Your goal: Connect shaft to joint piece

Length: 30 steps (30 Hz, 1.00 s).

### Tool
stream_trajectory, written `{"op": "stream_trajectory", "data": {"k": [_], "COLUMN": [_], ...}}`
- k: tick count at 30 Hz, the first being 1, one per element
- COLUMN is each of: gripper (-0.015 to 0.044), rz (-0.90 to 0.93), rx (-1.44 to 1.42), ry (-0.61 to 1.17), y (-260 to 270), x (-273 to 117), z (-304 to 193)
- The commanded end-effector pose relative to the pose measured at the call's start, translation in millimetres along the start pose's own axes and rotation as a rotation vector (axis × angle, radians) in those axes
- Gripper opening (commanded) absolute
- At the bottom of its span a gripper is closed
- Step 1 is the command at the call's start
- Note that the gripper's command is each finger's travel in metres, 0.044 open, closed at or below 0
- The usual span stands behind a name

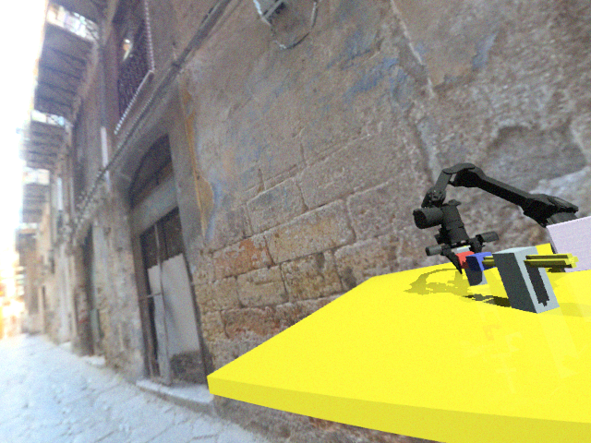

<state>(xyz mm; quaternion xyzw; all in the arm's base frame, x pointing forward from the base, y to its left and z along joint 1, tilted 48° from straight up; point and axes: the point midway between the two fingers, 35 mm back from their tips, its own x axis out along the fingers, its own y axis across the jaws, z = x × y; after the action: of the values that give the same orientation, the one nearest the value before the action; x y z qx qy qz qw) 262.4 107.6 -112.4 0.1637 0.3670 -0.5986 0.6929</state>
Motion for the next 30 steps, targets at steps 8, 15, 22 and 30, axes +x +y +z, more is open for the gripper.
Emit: {"op": "stream_trajectory", "data": {"k": [8, 15, 22, 30], "gripper": [0.0000, 0.0000, 0.0000, 0.0000], "rz": [0.011, 0.014, 0.016, 0.016], "rx": [0.188, 0.228, 0.225, 0.225], "ry": [0.051, 0.063, 0.061, 0.061], "y": [-9.0, -10.9, -10.3, -10.3], "x": [2.7, 3.3, 3.0, 3.0], "z": [-1.1, -1.5, -1.4, -1.4]}}
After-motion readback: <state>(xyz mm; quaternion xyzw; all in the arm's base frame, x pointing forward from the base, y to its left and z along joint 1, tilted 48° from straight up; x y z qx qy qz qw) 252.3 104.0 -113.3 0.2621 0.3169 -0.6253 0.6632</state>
